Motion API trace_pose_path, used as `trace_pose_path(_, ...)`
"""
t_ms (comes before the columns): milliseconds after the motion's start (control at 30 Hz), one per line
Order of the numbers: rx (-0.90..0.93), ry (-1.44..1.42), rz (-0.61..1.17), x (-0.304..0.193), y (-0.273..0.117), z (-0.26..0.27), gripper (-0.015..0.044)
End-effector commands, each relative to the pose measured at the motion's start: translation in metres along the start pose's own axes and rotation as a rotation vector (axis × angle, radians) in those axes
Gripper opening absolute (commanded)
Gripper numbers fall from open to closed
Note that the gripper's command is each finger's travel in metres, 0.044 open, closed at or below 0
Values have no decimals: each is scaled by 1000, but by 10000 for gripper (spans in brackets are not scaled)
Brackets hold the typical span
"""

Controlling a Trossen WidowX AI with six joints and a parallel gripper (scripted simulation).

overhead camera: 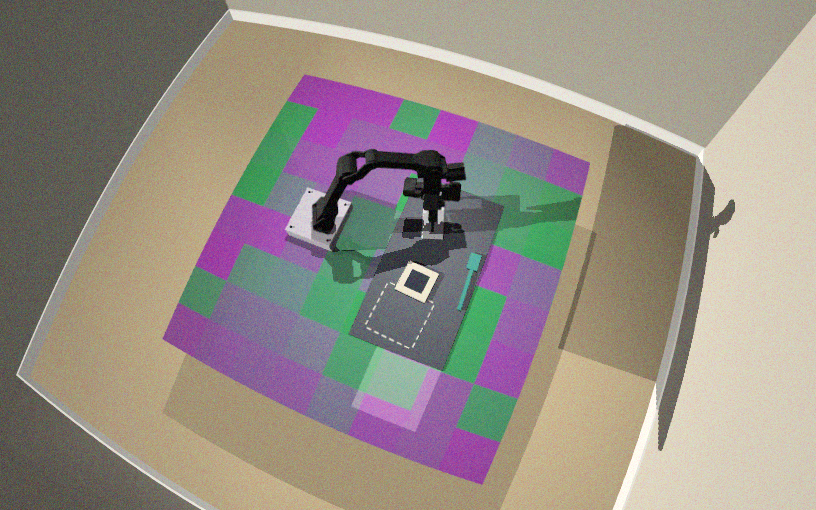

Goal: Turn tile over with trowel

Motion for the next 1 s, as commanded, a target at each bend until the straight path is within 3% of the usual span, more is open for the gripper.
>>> trace_pose_path(0,0,-1,0,0,2,0,270)
trace_pose_path(900,1,-56,0,-1,44,3,270)
trace_pose_path(967,1,-56,0,-1,44,3,218)
Point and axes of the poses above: the point midway between the two fingers, 35 mm back from their tips, its own y axis out along the fingers, its own z axis across the jaws, x = y × z, the point moved 1 cm from there along -y, back along the fingers, and after that the axes turned 1 degree about -y, right-handed, at the moved point
